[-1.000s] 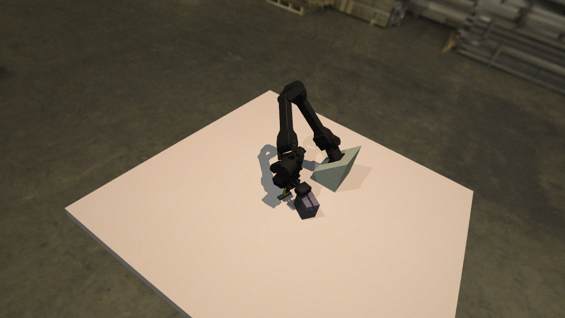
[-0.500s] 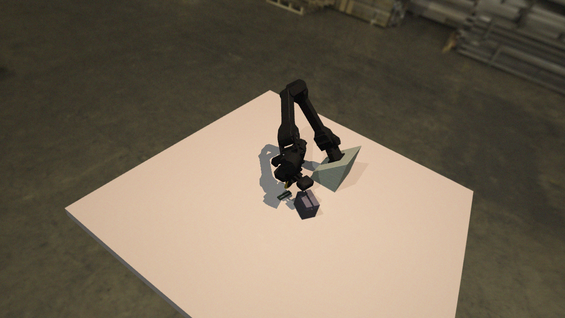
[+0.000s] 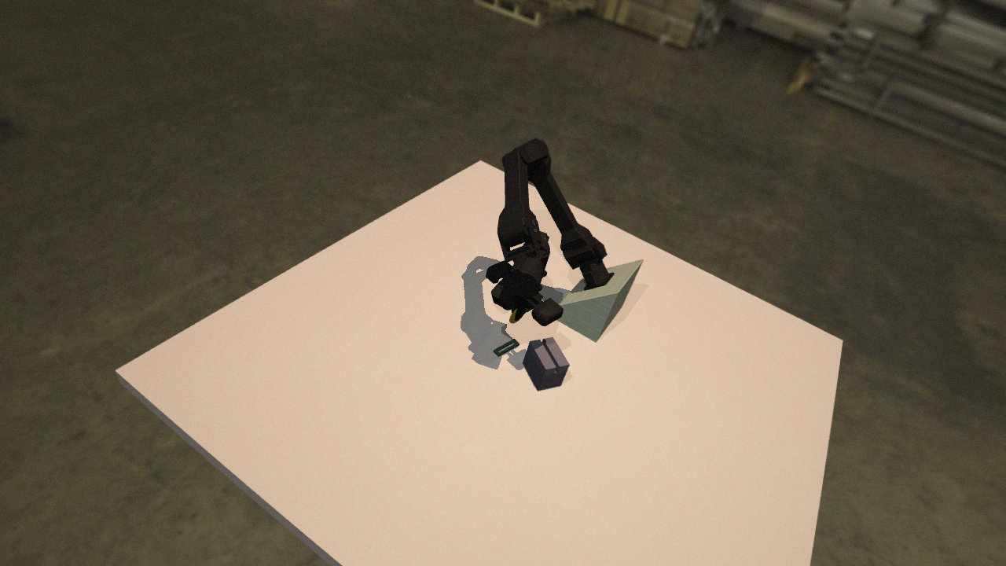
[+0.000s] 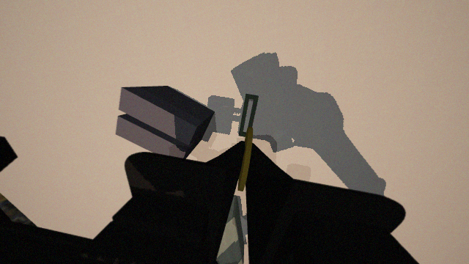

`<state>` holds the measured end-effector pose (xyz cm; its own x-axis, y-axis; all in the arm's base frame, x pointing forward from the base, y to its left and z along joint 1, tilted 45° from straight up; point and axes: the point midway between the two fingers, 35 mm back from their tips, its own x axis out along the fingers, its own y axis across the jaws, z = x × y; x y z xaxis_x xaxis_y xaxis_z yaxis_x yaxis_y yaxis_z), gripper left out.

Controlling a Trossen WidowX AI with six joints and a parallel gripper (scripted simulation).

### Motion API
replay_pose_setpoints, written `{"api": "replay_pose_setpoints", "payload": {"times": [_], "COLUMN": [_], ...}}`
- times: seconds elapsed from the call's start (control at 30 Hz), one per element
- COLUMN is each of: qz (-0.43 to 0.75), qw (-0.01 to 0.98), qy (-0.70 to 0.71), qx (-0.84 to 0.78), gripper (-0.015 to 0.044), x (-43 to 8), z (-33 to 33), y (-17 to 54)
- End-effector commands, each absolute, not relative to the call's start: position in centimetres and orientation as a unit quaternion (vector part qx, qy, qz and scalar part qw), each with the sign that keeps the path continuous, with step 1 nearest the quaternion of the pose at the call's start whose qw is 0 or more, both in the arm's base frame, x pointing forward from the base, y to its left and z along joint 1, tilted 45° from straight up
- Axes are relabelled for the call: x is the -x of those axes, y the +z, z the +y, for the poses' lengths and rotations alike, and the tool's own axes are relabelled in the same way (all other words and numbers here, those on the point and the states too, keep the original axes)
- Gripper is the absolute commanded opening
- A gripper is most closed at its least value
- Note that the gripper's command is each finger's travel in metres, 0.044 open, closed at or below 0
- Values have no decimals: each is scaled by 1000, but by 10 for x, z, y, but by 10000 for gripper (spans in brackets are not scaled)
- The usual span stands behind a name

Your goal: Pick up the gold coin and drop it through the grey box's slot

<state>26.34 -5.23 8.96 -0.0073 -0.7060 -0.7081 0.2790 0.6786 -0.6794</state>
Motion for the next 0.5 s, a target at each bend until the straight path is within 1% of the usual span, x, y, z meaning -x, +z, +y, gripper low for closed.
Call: {"api": "replay_pose_setpoints", "payload": {"times": [0.0, 0.47], "qz": [609, 675], "qw": [685, 629], "qy": [-361, -214], "qx": [171, 321], "gripper": [0, 0], "x": [-265, -268], "z": [-49, -49], "y": [95, 95]}}
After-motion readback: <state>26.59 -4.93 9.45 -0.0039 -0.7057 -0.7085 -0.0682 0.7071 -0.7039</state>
